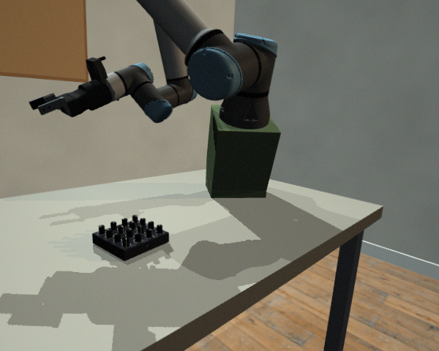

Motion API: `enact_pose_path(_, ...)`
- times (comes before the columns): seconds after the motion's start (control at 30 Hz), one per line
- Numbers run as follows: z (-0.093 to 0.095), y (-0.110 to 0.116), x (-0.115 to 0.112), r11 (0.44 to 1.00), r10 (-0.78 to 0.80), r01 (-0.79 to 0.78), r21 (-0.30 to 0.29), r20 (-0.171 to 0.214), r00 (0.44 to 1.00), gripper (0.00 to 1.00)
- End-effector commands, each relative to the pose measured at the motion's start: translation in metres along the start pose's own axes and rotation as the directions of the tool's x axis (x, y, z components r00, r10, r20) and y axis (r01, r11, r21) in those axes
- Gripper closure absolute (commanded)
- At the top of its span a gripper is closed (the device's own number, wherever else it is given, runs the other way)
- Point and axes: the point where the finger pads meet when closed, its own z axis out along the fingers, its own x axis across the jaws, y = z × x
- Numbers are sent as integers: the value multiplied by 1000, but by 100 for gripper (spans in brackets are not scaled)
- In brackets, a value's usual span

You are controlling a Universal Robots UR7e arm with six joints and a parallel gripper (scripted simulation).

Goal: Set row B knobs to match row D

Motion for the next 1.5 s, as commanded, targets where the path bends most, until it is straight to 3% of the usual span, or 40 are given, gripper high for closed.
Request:
enact_pose_path(0.0, 0, 0, 0, 1000, -1, 1, 1, 0, 1000, 0)
enact_pose_path(0.6, 0, -1, 0, 1000, -2, 2, 1, -1, 1000, 0)
enact_pose_path(0.83, 8, 0, -7, 1000, 18, -17, -23, 11, 1000, 0)
enact_pose_path(1.03, 28, 4, -26, 994, 66, -63, -95, 36, 997, 0)
enact_pose_path(1.1, 28, 4, -26, 994, 66, -63, -95, 36, 997, 0)
enact_pose_path(1.3, 58, 14, -66, 966, 142, -123, -226, 68, 988, 0)
enact_pose_path(1.47, 72, 22, -95, 939, 182, -148, -311, 81, 980, 0)
